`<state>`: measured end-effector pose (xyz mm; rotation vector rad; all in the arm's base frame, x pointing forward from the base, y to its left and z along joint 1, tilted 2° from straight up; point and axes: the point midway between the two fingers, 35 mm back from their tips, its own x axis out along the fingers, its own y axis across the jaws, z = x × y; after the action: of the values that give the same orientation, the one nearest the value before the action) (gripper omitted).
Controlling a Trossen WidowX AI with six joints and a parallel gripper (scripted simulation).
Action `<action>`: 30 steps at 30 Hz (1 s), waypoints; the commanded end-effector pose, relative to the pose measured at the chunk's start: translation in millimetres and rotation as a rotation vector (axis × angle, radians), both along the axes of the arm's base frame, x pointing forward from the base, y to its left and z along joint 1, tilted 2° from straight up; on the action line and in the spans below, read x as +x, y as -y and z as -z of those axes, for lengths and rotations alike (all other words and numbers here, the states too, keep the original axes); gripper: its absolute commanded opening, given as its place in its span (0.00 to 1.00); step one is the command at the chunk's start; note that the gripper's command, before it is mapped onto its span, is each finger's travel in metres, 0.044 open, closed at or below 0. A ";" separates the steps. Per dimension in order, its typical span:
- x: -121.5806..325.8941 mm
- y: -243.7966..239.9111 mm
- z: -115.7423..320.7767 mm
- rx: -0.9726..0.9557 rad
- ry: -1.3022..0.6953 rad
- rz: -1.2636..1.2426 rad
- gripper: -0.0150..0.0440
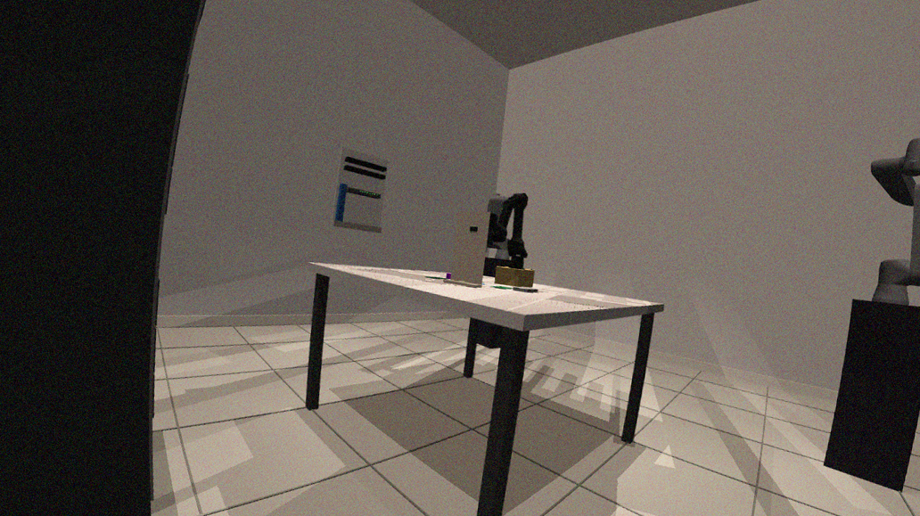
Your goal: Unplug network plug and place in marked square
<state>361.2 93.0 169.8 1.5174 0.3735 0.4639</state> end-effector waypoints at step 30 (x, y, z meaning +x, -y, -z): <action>9.0 -3.4 1.7 0.002 -0.004 0.002 0.25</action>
<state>372.2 97.2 168.5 1.5185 0.3764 0.4630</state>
